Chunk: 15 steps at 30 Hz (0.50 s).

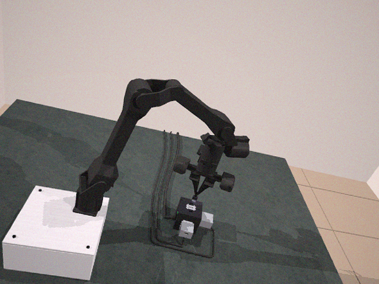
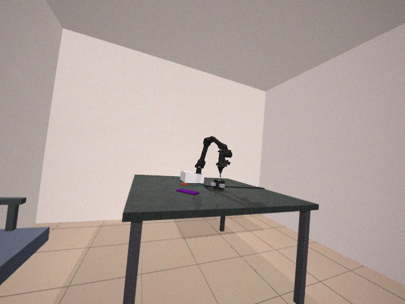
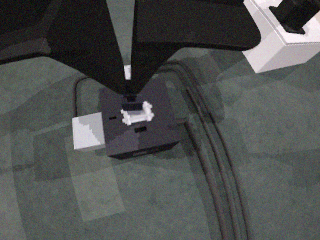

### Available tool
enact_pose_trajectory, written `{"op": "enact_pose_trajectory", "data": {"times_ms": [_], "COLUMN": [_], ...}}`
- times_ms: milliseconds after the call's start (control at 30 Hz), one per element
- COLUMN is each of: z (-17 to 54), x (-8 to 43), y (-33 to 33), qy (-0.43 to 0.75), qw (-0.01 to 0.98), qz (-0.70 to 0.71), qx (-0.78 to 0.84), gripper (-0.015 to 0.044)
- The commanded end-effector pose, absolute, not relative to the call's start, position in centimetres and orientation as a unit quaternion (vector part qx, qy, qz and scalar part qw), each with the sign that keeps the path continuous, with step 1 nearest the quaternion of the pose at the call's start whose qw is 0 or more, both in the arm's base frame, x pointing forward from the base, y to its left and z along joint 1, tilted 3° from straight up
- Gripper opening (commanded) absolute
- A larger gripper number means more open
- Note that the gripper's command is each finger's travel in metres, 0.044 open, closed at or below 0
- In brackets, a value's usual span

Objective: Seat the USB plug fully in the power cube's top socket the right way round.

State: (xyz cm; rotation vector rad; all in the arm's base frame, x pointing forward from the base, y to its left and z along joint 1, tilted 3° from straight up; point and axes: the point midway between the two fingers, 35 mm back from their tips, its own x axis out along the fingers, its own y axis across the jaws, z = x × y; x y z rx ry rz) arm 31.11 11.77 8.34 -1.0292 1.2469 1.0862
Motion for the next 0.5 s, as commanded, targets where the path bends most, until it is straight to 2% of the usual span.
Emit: {"op": "enact_pose_trajectory", "data": {"times_ms": [0, 467], "z": [8.31, 8.31], "x": [31.1, 31.1], "y": [11.77, 11.77], "qy": [0.498, 0.475], "qw": [0.532, 0.51], "qz": [0.495, 0.517], "qx": [-0.472, -0.496], "gripper": [0.0, 0.0]}}
